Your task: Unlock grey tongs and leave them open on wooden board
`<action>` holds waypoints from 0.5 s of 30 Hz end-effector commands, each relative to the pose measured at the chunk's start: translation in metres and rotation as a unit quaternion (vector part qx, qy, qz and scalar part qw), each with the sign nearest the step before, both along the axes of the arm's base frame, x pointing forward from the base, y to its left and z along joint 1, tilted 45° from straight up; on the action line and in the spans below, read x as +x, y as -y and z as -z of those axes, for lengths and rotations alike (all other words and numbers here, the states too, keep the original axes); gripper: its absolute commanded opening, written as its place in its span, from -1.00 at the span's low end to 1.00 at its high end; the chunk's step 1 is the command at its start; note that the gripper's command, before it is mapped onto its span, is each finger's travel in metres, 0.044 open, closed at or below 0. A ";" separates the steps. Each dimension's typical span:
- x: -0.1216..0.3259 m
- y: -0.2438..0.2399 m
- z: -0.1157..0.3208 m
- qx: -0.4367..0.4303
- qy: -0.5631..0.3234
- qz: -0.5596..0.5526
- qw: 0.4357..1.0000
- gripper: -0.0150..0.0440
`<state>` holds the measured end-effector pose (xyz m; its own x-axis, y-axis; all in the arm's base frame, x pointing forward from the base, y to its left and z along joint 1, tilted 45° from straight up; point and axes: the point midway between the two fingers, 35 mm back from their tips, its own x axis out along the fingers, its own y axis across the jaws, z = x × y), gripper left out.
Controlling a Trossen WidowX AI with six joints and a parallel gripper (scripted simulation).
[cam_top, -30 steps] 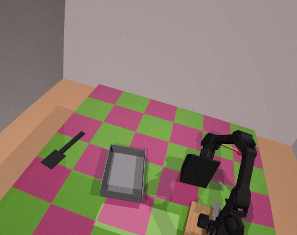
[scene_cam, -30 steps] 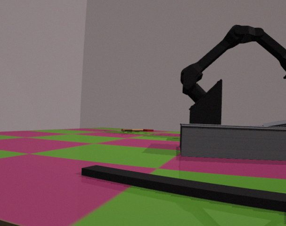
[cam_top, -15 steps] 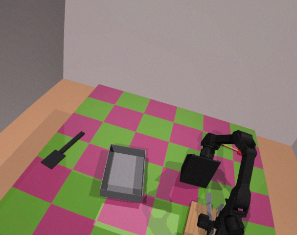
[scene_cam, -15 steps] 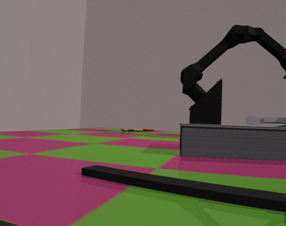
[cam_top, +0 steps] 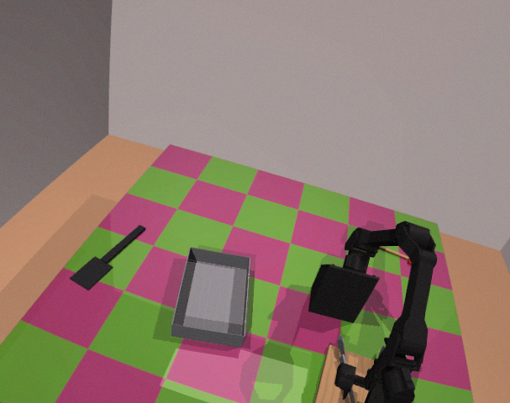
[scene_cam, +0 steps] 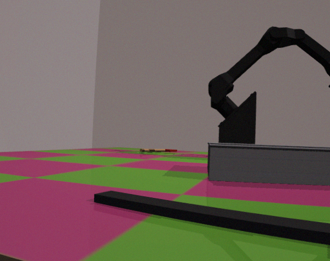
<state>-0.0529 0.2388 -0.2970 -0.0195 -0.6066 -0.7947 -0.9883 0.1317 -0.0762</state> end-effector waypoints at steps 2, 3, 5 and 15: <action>0.052 -0.024 -0.021 -0.009 0.006 0.005 1.000 1.00; 0.067 -0.028 -0.028 -0.015 0.006 0.004 1.000 1.00; 0.100 -0.034 -0.044 -0.029 0.006 0.003 1.000 1.00; 0.141 -0.036 -0.065 -0.049 0.001 0.001 0.999 1.00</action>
